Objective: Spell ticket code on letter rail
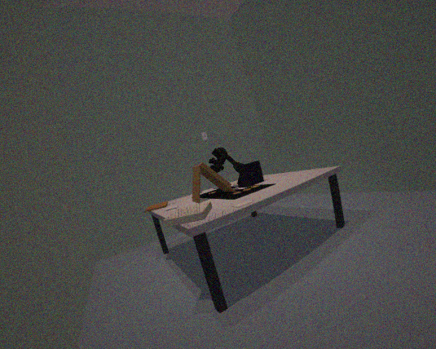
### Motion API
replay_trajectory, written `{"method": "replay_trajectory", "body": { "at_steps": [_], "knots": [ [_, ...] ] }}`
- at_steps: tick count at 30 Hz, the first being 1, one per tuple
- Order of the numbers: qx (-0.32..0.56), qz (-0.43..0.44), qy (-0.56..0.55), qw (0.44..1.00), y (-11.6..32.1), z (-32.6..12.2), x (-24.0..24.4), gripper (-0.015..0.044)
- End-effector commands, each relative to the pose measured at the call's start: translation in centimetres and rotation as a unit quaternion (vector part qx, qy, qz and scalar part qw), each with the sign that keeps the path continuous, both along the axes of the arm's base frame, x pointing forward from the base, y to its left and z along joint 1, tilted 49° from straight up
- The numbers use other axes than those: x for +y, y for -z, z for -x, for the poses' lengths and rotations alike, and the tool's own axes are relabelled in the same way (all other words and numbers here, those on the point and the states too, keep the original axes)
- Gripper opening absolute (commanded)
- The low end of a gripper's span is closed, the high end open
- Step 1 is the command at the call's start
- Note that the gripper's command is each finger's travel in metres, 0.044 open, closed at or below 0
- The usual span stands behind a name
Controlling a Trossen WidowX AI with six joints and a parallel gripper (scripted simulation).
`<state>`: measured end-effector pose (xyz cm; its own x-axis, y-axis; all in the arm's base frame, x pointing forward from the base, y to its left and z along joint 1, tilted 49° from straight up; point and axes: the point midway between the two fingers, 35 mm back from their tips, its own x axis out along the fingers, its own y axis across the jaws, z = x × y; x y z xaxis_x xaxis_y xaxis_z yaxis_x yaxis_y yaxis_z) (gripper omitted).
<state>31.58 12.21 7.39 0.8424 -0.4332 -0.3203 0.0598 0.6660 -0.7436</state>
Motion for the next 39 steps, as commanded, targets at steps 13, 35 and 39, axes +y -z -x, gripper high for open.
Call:
{"method": "replay_trajectory", "body": {
  "at_steps": [13,35,39],
  "knots": [
    [-0.003,-0.001,0.002,1.000,0.6,-0.1,0.6,0.0000],
    [-0.003,-0.001,0.002,1.000,1.4,-0.2,1.3,0.0000],
    [-0.003,-0.001,0.002,1.000,1.6,-0.2,1.5,0.0000]
  ]
}}
